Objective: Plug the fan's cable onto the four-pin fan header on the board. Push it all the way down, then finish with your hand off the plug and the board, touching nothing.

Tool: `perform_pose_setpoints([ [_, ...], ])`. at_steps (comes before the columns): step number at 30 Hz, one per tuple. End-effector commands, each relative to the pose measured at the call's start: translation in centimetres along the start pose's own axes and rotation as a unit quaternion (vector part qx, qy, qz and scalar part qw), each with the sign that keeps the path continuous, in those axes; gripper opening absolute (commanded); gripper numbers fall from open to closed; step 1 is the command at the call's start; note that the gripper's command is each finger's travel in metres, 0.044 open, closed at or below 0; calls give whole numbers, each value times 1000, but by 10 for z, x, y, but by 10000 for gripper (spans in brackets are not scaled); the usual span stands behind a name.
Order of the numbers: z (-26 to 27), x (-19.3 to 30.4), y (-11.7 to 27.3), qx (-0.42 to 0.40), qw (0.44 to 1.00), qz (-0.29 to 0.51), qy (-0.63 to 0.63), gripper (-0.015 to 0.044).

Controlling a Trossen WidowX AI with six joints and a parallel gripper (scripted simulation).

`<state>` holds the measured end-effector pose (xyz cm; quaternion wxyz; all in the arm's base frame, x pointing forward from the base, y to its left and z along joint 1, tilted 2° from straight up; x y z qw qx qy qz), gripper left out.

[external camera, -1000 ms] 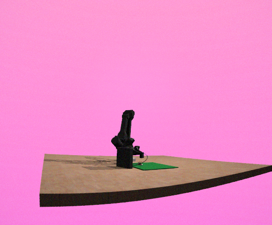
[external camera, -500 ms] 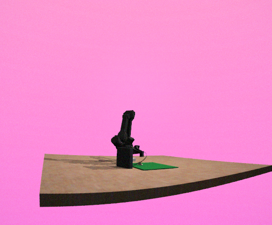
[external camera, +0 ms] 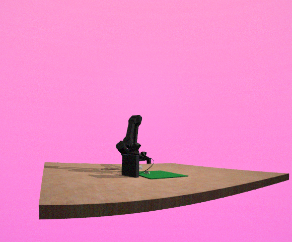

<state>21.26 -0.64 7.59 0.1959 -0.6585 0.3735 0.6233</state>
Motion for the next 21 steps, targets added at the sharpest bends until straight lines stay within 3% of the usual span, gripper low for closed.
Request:
perform_pose_setpoints([
  [1, 1, 2, -1, 0, 1000, 0, -2, 0],
  [21, 4, 18, -4, 0, 1000, 0, -1, 0],
])
Point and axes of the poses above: the point midway between the two fingers, 35 mm back from their tips, its own y axis back along the fingers, its own z axis across the jaws, x = y × z, the point moved 1 cm from there along y, back along the fingers, and after that the axes turned 7 degrees about y, right-handed, at the moved point
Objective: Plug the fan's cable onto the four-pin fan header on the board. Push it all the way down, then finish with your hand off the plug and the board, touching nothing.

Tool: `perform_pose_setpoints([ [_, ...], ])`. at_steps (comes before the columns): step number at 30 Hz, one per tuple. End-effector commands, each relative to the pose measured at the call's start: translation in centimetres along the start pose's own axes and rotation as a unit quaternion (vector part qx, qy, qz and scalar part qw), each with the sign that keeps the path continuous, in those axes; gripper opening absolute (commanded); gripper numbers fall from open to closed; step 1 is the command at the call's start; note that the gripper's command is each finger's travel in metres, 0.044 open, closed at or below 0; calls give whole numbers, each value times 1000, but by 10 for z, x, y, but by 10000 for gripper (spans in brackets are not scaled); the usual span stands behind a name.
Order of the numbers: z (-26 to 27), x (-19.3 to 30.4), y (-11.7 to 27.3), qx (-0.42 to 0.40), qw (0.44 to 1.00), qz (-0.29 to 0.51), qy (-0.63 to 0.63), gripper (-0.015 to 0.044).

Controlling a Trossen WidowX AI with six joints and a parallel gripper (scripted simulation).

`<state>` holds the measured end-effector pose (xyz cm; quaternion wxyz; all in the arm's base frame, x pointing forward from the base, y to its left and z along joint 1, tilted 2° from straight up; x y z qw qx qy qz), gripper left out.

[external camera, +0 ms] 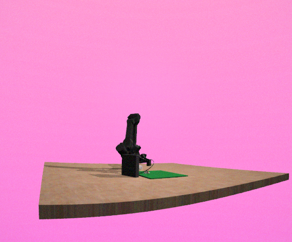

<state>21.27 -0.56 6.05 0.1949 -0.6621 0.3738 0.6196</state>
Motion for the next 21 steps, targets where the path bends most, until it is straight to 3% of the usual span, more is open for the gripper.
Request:
perform_pose_setpoints([
  [1, 2, 4, -1, 0, 1000, 1, -6, 0],
  [21, 4, 21, -4, 0, 1000, 1, -6, 0],
])
Point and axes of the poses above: the point midway between the two fingers, 35 mm back from their tips, its own y axis back along the fingers, its own z axis across the jaws, x = y × z, the point moved 1 cm from there along y, back along the fingers, and after that the axes turned 7 degrees about y, right-handed, at the moved point
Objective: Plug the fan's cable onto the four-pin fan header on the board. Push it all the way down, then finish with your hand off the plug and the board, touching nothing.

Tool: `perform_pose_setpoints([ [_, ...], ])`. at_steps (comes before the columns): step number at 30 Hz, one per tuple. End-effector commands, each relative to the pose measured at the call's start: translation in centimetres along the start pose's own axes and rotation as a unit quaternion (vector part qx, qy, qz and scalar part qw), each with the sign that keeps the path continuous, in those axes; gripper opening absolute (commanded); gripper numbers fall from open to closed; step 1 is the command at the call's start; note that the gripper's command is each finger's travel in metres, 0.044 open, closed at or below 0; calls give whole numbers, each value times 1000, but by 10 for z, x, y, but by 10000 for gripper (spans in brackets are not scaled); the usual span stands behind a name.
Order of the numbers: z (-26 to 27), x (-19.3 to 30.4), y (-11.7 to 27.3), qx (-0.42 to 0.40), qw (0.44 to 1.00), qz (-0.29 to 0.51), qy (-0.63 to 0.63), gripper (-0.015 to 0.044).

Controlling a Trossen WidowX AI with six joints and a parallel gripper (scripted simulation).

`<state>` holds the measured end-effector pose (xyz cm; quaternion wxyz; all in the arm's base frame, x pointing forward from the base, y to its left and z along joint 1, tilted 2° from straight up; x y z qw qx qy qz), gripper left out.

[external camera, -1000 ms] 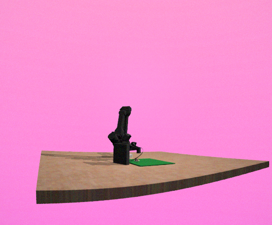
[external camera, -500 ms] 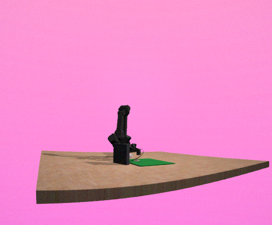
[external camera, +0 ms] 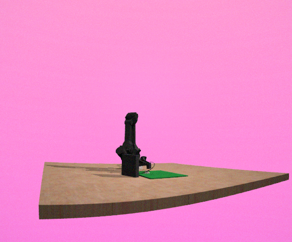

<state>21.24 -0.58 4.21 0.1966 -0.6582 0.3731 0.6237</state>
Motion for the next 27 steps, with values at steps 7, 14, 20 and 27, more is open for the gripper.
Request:
perform_pose_setpoints([
  [7, 2, 9, -2, 0, 1000, 1, -1, 0],
  [14, 3, 15, -3, 0, 1000, 1, -1, 0],
  [20, 3, 21, -4, 0, 1000, 1, -1, 0],
  [27, 3, 19, -4, 0, 1000, 1, -1, 0],
])
Point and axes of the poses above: the point midway between the two fingers, 35 mm back from their tips, its own y axis back along the fingers, its own z axis across the jaws, x = y × z, the point moved 1 cm from there along y, back along the fingers, and after that the axes turned 7 degrees about y, right-handed, at the moved point
